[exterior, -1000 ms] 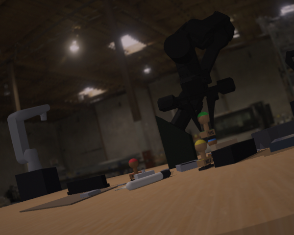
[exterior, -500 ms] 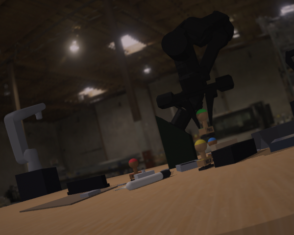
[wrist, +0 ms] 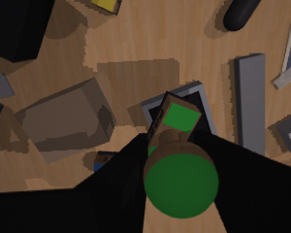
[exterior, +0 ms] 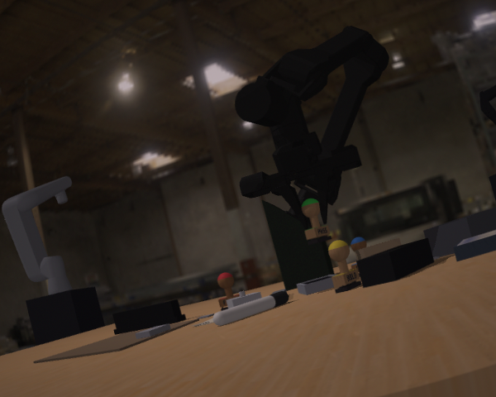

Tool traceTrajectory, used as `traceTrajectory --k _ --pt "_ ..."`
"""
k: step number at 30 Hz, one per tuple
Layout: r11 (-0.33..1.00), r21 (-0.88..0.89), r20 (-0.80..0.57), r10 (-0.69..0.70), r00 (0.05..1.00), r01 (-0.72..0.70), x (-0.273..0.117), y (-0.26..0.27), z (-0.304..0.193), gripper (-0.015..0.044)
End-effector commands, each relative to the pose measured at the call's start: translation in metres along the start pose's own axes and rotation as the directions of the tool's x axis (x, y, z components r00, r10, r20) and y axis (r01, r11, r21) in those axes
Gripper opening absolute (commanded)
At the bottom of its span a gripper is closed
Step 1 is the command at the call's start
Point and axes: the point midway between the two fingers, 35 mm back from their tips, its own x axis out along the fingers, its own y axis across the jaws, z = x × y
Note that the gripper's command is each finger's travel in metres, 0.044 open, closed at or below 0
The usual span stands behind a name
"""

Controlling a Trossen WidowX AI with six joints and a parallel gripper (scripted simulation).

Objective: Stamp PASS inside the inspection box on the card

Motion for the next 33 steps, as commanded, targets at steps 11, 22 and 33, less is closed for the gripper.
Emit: traceTrajectory --k 11,22,33 --pt "1.000 0.000 -0.004 0.003 1.000 -0.003 0.003 -0.025 -0.041 0.0000" --pt "1.000 0.000 -0.003 0.003 1.000 -0.003 0.010 -0.025 -0.040 0.0000" --pt "1.000 -0.001 -0.003 0.002 1.000 -0.002 0.017 -0.026 -0.040 0.0000"
